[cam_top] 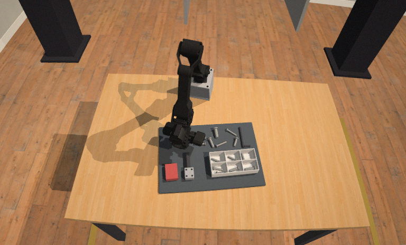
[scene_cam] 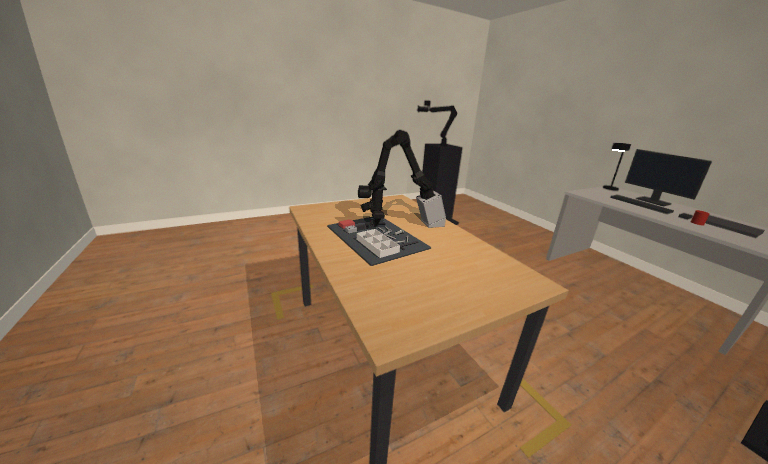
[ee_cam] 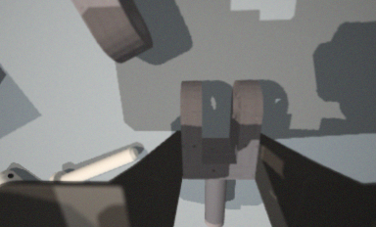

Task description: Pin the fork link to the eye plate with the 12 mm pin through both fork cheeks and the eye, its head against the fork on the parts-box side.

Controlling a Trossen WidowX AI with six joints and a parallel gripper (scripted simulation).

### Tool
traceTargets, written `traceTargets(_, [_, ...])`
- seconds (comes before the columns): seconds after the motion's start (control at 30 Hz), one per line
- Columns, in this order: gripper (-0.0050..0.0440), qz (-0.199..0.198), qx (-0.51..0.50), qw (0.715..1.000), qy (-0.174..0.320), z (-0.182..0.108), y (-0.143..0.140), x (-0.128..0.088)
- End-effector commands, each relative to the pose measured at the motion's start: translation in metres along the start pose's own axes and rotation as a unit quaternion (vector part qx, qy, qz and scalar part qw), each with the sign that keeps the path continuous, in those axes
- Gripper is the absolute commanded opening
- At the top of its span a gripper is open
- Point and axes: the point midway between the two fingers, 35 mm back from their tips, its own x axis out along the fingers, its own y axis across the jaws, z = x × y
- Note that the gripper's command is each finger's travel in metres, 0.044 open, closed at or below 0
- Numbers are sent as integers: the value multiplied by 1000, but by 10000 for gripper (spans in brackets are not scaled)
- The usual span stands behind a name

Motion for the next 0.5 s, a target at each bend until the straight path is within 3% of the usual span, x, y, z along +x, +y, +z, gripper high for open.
traceTargets(0.0, [-50, -1, 2, 1000, 0, 0, 0, 0])
traceTargets(0.47, [-50, -1, 2, 1000, -4, 2, 0, -3])
